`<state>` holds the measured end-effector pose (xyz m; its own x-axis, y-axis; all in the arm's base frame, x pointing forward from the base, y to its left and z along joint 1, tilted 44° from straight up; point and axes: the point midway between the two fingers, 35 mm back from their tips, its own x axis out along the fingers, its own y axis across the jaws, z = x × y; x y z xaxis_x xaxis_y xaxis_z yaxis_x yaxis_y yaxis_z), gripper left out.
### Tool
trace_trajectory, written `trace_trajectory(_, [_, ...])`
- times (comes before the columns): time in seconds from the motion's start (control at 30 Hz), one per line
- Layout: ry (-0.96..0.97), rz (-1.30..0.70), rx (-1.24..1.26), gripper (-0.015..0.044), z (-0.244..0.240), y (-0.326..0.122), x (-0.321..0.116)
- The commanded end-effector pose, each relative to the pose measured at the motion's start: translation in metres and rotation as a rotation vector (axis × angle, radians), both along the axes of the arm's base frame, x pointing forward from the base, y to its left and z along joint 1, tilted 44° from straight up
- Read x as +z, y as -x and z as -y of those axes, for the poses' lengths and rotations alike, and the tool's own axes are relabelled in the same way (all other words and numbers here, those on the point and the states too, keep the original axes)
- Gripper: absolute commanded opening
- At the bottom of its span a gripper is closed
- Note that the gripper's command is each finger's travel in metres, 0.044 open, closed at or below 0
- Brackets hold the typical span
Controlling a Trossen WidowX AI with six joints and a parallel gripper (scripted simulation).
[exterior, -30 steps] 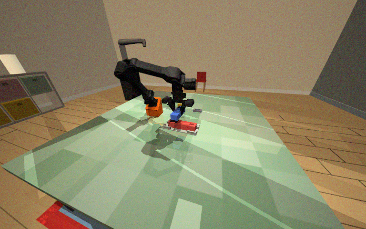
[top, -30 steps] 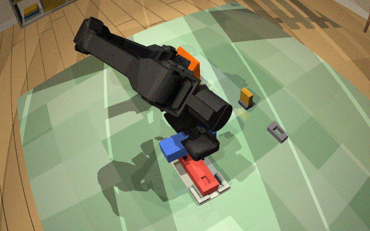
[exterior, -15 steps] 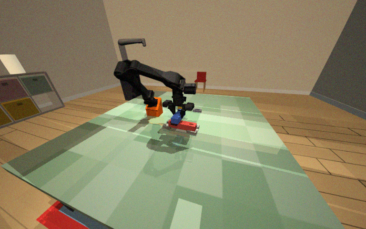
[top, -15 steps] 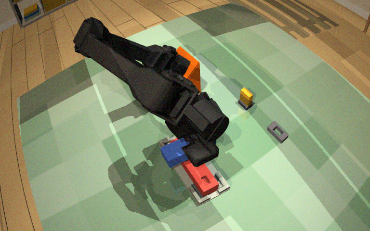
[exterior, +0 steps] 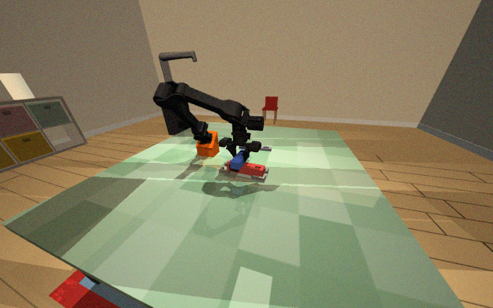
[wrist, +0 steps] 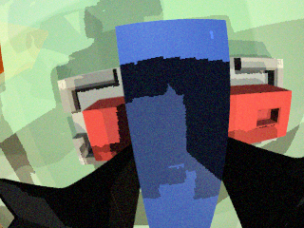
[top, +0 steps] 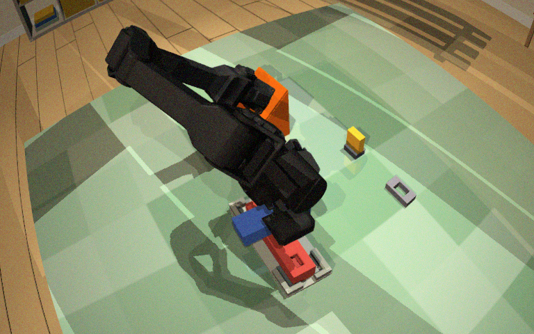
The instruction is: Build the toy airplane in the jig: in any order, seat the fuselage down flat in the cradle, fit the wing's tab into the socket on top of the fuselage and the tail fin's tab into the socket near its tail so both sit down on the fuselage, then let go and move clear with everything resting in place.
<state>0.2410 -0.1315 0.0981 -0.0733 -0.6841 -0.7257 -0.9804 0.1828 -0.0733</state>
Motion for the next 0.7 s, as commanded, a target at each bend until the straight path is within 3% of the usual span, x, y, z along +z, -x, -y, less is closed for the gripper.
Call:
trace_trajectory(0.0, [0.000, 0.001, -0.001, 0.0135, -0.0002, -0.0001, 0.0003])
trace_trajectory(0.13, [0.000, 0.001, -0.001, 0.0030, -0.0002, -0.0001, 0.0003])
trace_trajectory(0.67, [0.000, 0.001, -0.001, 0.0440, -0.0002, -0.0001, 0.0003])
